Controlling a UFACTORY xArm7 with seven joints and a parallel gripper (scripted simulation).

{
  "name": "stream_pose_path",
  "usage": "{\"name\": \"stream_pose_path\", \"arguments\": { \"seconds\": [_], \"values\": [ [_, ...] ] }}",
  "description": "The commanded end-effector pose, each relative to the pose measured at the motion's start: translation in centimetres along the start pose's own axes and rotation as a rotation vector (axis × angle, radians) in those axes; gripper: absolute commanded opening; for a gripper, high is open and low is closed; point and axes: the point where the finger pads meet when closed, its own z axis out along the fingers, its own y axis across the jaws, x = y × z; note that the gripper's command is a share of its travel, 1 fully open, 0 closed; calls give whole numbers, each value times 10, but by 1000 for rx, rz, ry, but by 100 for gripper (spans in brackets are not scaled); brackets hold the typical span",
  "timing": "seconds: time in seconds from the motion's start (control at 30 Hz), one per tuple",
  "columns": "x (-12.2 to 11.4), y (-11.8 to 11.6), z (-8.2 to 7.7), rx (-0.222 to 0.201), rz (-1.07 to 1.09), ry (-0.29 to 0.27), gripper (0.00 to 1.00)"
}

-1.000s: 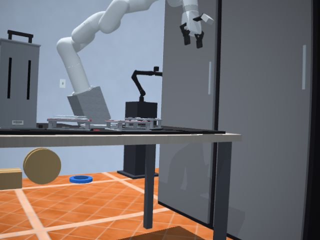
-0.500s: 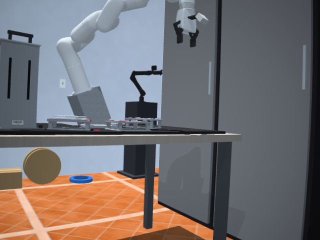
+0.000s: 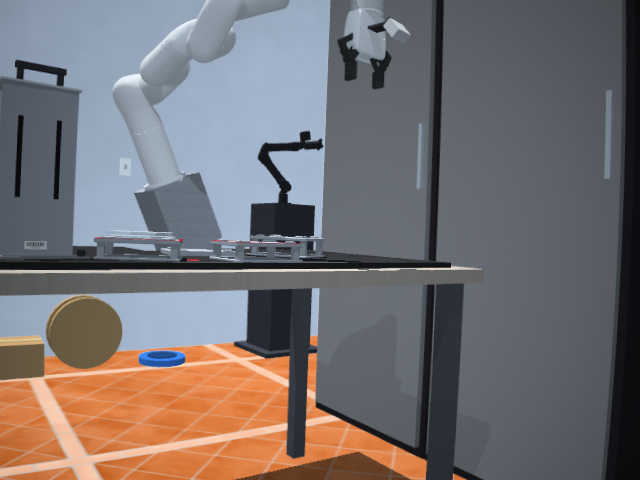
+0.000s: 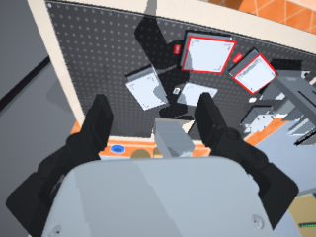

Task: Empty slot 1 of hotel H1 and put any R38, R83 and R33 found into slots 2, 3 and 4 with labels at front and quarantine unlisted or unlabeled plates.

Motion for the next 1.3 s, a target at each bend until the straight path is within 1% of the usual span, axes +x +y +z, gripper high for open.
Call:
{"name": "stream_pose_path", "arguments": {
  "seconds": [0.0, 0.07, 0.13, 0.63, 0.7, 0.77, 1.2, 1.27],
  "values": [
    [6, 16, -4, 2, 0, 3, 100],
    [7, 22, -5, 2, 0, 2, 100],
    [7, 22, -5, 2, 0, 2, 100],
    [12, 72, -5, 2, 0, 3, 100],
    [12, 72, -5, 2, 0, 3, 100],
    [13, 78, -5, 2, 0, 3, 100],
    [6, 121, -5, 2, 0, 3, 100],
    [6, 121, -5, 2, 0, 3, 100]
  ]
}}
